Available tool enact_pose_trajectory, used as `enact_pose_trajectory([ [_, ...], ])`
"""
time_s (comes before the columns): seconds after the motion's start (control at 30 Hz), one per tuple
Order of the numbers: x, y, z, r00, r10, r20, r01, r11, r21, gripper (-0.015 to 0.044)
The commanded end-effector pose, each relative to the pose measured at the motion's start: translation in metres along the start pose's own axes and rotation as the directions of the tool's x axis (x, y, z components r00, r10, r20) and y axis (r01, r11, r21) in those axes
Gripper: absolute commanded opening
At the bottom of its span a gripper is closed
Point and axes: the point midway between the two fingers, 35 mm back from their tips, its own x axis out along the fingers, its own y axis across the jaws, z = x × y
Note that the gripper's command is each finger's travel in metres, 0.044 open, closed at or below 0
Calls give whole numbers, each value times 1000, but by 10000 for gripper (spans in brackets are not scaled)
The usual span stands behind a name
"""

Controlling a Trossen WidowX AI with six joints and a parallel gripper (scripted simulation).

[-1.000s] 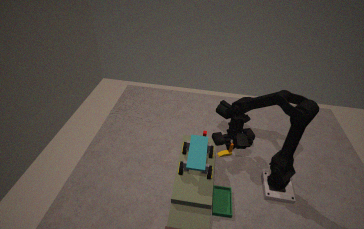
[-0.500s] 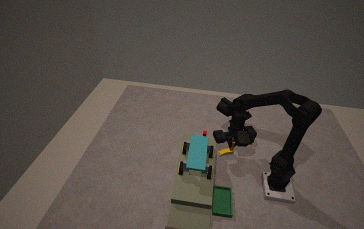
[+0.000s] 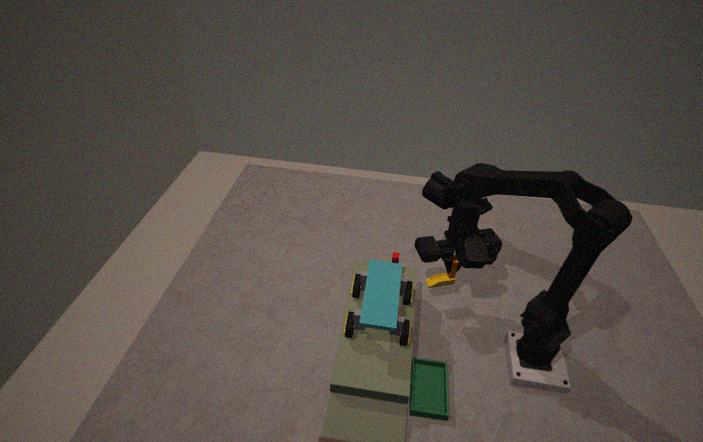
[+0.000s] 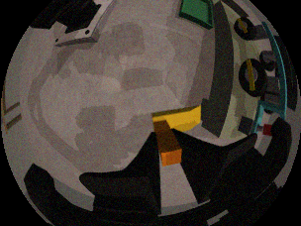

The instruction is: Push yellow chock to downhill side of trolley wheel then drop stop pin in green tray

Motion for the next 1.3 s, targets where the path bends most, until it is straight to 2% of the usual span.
enact_pose_trajectory([
  [0.0, -15, -1, 0, 1000, -7, -6, 7, 1000, -3, 0],
  [0.77, -80, -3, -2, 1000, -7, -6, 7, 1000, -3, 0],
  [1.03, -85, -3, -2, 1000, -7, -6, 7, 1000, -3, 0],
  [1.27, -85, -3, -2, 1000, -6, -6, 7, 985, 173, 0],
])
